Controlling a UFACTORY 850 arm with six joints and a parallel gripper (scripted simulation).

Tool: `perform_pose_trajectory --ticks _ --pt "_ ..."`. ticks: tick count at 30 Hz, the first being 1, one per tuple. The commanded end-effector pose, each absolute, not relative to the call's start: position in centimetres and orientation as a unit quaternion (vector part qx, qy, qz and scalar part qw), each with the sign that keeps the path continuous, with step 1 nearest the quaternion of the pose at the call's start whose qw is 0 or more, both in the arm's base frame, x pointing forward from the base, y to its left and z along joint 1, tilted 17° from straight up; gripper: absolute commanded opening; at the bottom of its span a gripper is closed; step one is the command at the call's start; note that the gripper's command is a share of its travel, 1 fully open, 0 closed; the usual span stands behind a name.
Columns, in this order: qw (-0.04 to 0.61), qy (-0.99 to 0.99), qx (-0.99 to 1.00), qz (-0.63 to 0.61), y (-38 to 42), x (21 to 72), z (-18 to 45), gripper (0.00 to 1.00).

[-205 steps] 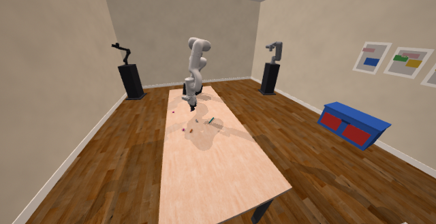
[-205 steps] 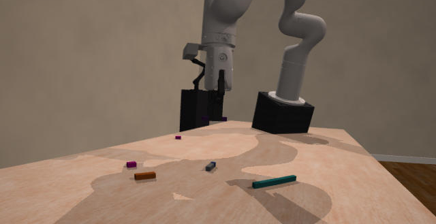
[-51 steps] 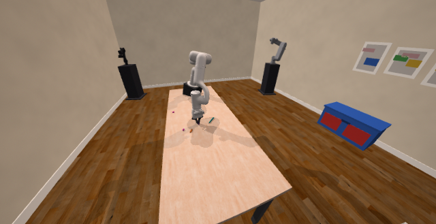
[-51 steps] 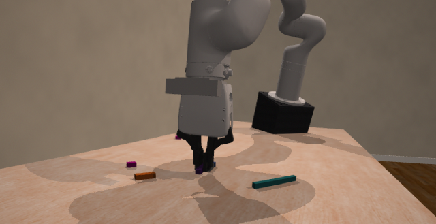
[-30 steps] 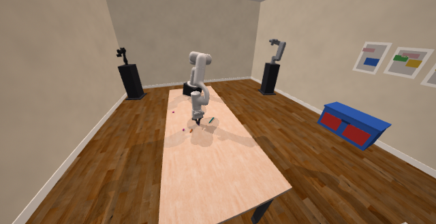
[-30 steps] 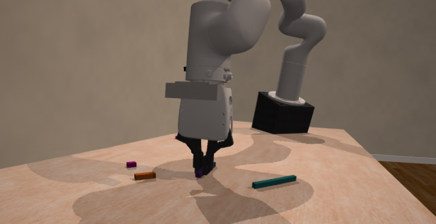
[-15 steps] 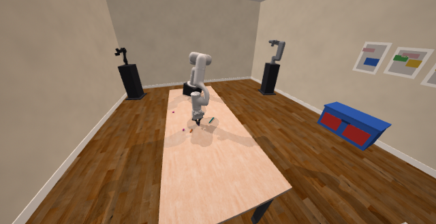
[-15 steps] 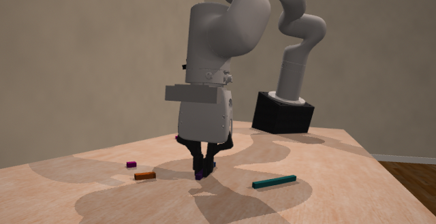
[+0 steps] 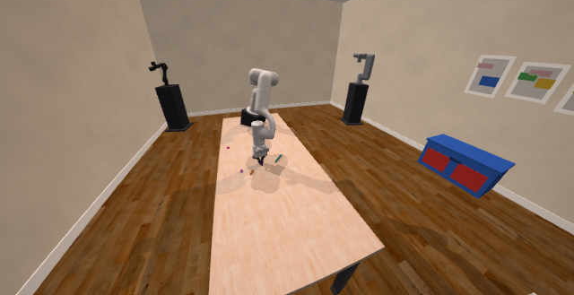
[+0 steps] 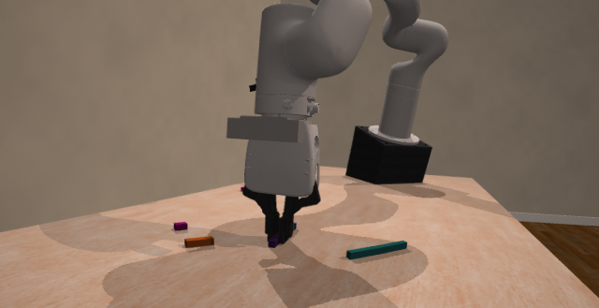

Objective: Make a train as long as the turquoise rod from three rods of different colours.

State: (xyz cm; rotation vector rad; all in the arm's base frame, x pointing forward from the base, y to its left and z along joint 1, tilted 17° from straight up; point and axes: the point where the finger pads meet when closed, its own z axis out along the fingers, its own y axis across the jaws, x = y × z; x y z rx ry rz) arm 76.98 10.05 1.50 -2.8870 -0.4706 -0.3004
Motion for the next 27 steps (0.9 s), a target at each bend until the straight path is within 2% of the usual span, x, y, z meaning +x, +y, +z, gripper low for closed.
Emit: perform_pose_trajectory --ticks 1,13,14,16,17,19,20,22,23,25,26,27 --pt "0.1 -0.159 -0.977 -0.103 10.04 77.09 1.64 0.04" --pt "0.1 -0.159 -0.977 -0.103 10.04 77.09 1.64 0.04" --pt "0.1 -0.159 -0.977 -0.103 10.04 77.09 1.64 0.08" --pt "0.1 -0.159 -0.977 -0.103 10.04 77.09 1.64 0.08" --pt "0.1 -0.159 -0.977 -0.103 10.04 77.09 1.64 0.12" --pt "0.1 -0.159 -0.977 -0.103 10.04 77.09 1.64 0.12" --pt "0.1 -0.159 -0.977 -0.103 10.04 77.09 1.64 0.16" --pt "0.1 -0.159 -0.977 -0.103 10.04 77.09 1.64 0.16" --pt "0.1 -0.159 -0.977 -0.103 10.04 77.09 1.64 0.2" --pt "0.1 -0.159 -0.977 -0.103 10.04 77.09 1.64 0.2" --pt "0.1 -0.159 -0.977 -0.103 10.04 77.09 1.64 0.24" --pt "0.1 -0.159 -0.977 -0.103 10.04 77.09 1.64 0.24"
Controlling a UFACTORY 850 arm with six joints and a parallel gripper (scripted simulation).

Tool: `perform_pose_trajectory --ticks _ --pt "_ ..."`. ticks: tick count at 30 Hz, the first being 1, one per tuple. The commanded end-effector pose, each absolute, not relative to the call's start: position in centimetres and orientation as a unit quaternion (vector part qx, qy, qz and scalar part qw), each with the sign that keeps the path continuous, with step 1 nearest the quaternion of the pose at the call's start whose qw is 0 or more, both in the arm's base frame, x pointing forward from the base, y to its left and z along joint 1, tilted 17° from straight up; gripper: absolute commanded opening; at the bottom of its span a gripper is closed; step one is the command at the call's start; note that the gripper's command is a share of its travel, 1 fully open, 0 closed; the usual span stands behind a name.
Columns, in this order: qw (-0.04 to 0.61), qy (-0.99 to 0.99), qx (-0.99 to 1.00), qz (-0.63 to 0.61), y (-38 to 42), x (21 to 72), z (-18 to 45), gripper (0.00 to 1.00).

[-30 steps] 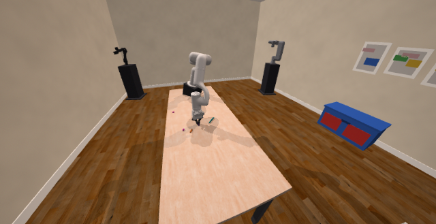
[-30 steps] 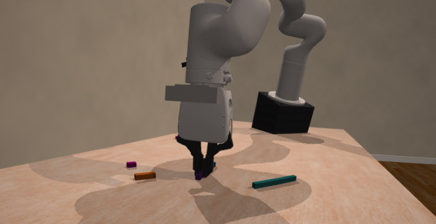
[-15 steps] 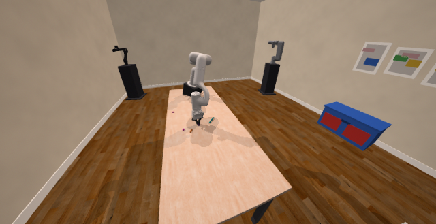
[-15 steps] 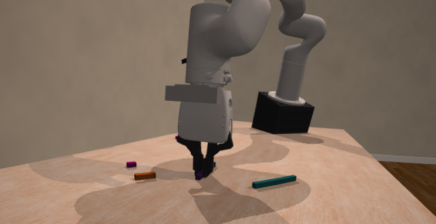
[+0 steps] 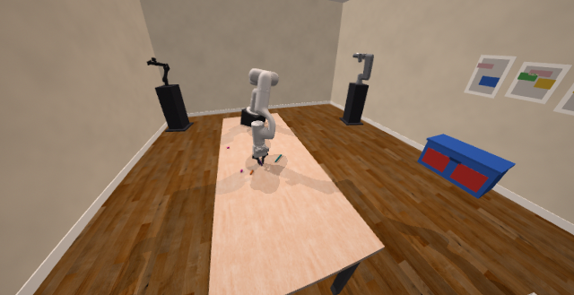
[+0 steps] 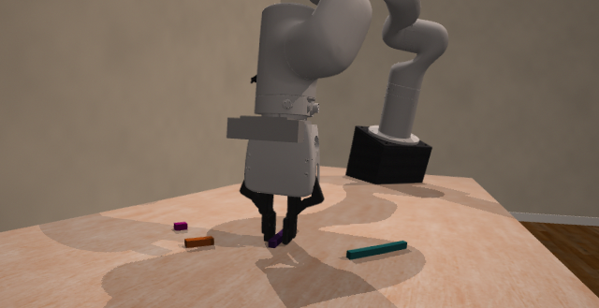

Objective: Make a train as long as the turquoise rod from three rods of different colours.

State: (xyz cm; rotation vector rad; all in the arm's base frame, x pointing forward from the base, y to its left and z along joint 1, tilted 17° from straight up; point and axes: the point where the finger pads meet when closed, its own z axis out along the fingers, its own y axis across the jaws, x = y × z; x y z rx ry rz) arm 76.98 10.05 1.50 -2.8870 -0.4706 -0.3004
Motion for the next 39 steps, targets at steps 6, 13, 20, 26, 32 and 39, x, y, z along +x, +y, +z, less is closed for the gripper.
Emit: perform_pose_trajectory --ticks 6,13,20,26,32,39 --pt "0.1 -0.159 -0.977 -0.103 10.0 77.1 1.6 0.24" --pt "0.1 -0.159 -0.977 -0.103 10.0 77.1 1.8 0.24" --pt "0.1 -0.159 -0.977 -0.103 9.7 76.9 3.0 0.24" --pt "0.1 -0.159 -0.977 -0.103 9.0 76.4 5.8 0.24" --pt "0.1 -0.159 -0.977 -0.103 8.3 75.8 8.8 0.24" --pt "0.1 -0.159 -0.977 -0.103 8.0 75.6 10.1 0.24"
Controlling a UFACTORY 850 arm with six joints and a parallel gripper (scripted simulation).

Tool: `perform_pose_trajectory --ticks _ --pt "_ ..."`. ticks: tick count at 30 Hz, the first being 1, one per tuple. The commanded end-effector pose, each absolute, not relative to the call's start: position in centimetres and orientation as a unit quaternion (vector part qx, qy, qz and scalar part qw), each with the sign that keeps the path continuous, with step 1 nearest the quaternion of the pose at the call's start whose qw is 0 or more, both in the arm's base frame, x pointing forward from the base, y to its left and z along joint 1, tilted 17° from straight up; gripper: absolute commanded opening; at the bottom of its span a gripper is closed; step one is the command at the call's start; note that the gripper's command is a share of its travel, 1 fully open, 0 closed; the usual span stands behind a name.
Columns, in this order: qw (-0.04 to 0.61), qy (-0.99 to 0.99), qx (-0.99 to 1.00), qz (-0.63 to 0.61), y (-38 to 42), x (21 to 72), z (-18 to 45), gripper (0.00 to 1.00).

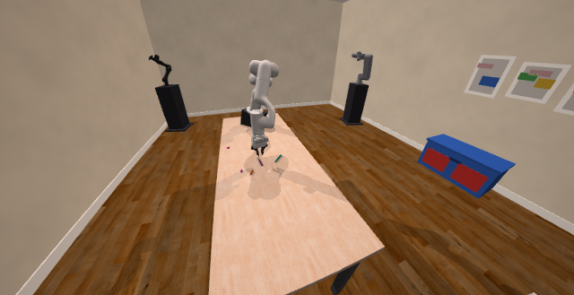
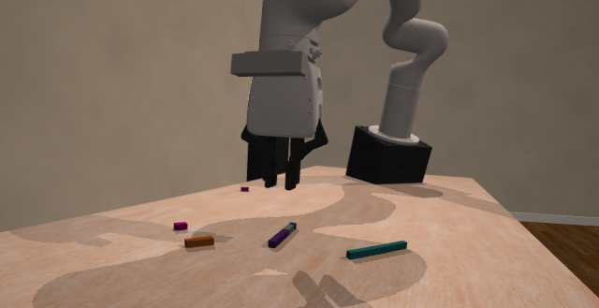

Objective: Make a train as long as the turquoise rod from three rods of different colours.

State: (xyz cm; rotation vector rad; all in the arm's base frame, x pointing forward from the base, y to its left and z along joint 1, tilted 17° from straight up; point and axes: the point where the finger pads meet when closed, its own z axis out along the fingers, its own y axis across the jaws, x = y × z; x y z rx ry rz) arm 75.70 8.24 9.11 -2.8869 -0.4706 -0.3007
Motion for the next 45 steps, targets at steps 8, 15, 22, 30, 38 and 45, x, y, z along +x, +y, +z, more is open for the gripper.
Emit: perform_pose_trajectory --ticks 8,15,22,30,38,45 --pt "0.1 -0.159 -0.977 -0.103 8.0 75.6 10.3 1.0" --pt "0.1 -0.159 -0.977 -0.103 8.0 75.6 10.3 1.0" --pt "0.1 -0.159 -0.977 -0.103 8.0 75.6 10.3 1.0" --pt "0.1 -0.159 -0.977 -0.103 7.9 75.5 10.5 1.0" --pt "0.1 -0.159 -0.977 -0.103 7.4 75.1 12.8 1.0" --pt "0.1 -0.159 -0.977 -0.103 6.5 74.5 16.3 1.0"
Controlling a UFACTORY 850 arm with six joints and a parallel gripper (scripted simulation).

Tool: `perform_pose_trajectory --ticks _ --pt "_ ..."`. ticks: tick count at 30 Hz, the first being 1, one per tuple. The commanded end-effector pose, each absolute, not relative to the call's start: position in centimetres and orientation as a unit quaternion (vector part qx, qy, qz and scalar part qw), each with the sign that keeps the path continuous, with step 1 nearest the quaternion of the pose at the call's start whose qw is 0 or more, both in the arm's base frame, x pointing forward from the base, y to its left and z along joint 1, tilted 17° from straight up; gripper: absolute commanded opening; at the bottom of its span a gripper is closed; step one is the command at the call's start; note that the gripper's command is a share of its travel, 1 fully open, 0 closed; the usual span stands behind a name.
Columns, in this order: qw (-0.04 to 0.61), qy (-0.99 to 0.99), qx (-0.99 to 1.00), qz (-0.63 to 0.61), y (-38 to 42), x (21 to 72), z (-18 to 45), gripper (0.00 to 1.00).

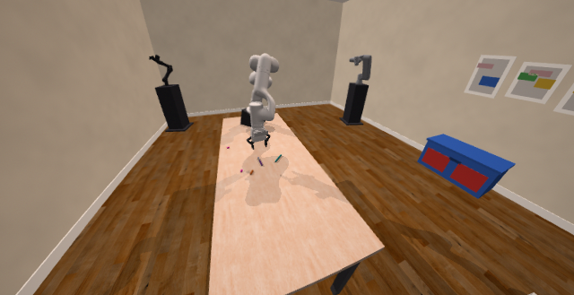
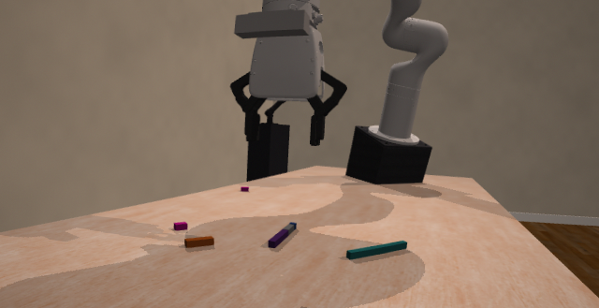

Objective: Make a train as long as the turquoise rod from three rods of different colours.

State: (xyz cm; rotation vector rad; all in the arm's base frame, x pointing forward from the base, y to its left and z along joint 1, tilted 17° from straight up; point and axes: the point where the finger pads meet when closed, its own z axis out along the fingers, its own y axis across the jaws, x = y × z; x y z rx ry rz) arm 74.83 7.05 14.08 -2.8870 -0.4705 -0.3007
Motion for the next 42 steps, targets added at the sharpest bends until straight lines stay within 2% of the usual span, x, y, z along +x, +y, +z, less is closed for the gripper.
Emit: perform_pose_trajectory --ticks 1,11,42 --pt "0.1 -0.159 -0.977 -0.103 6.4 74.4 16.7 1.0" --pt "0.1 -0.159 -0.977 -0.103 6.0 74.1 18.6 1.0" --pt "0.1 -0.159 -0.977 -0.103 6.0 74.1 18.6 1.0"
